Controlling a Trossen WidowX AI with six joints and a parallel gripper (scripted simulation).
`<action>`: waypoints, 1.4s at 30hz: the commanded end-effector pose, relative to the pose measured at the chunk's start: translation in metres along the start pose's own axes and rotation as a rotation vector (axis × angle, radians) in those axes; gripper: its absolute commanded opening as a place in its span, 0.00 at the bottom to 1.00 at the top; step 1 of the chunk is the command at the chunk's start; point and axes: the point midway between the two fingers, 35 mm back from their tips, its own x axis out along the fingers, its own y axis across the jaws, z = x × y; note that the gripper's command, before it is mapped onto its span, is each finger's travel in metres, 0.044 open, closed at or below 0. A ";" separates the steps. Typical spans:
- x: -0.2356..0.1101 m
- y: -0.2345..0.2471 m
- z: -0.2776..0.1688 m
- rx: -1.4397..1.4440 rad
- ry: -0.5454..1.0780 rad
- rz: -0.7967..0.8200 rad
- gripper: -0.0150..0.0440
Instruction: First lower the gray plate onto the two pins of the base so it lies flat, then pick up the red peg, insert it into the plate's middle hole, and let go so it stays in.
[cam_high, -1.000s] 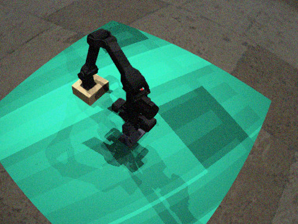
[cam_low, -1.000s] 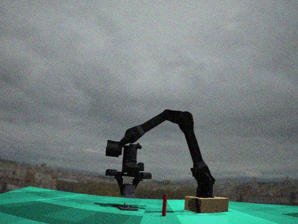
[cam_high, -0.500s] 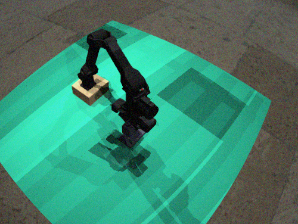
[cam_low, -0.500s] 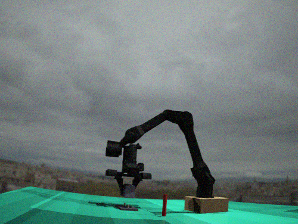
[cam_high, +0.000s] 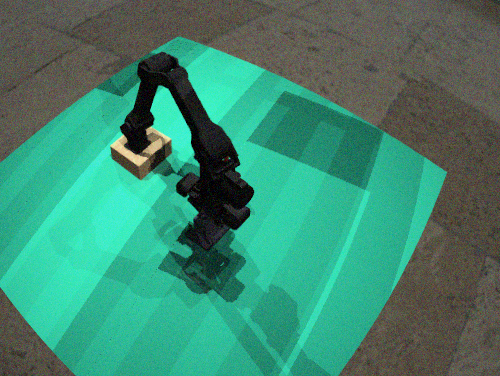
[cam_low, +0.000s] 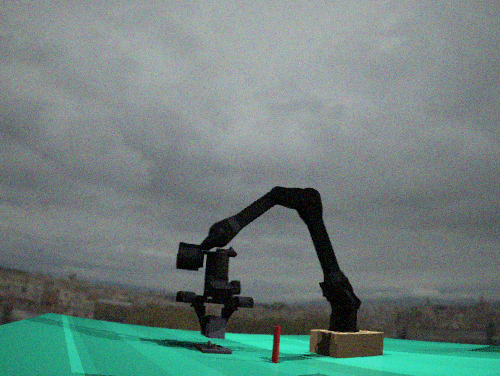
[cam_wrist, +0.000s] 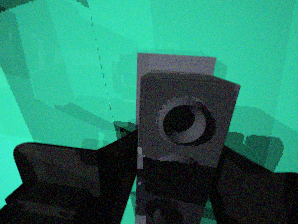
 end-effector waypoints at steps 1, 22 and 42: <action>0.006 0.000 0.000 -0.003 0.002 0.002 0.25; 0.018 0.000 0.000 0.000 0.000 0.000 0.39; -0.005 -0.004 -0.001 -0.001 0.001 0.000 1.00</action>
